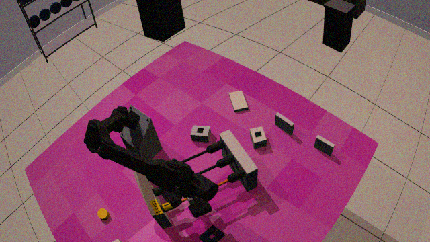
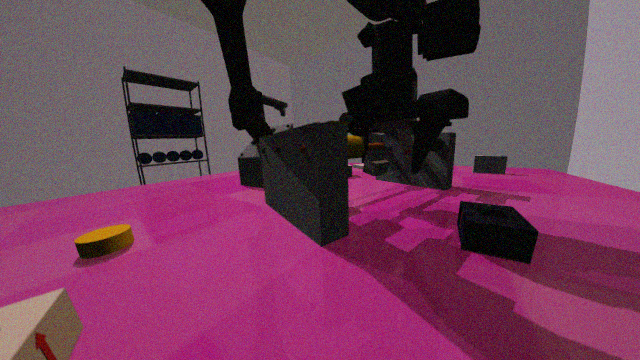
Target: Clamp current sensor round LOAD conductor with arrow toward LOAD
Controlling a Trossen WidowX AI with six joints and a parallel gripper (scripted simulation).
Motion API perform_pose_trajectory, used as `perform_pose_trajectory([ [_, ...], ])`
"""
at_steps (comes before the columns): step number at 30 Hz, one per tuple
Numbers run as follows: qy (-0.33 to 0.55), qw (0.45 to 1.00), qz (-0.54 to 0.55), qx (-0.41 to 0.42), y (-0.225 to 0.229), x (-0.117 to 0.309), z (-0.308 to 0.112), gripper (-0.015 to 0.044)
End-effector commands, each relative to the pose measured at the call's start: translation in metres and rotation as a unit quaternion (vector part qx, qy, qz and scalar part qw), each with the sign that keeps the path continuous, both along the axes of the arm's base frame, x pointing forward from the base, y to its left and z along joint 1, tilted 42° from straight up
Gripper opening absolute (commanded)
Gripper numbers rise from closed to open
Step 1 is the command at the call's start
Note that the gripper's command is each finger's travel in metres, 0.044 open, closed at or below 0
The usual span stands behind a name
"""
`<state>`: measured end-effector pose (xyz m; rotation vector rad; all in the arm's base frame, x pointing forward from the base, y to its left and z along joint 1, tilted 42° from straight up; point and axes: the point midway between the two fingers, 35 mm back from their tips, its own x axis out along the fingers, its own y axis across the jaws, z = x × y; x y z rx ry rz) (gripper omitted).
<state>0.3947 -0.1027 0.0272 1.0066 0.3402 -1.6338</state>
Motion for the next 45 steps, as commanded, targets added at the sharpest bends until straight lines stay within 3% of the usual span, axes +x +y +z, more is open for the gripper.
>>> perform_pose_trajectory([
  [1, 0.0, 1.0, 0.0, 0.0, 0.0, 0.0, 0.0, 0.0],
  [38, 0.004, 1.0, 0.004, -0.006, 0.009, -0.002, 0.012, 0.0],
  [45, 0.004, 1.0, 0.004, -0.006, 0.009, -0.002, 0.012, 0.0184],
])
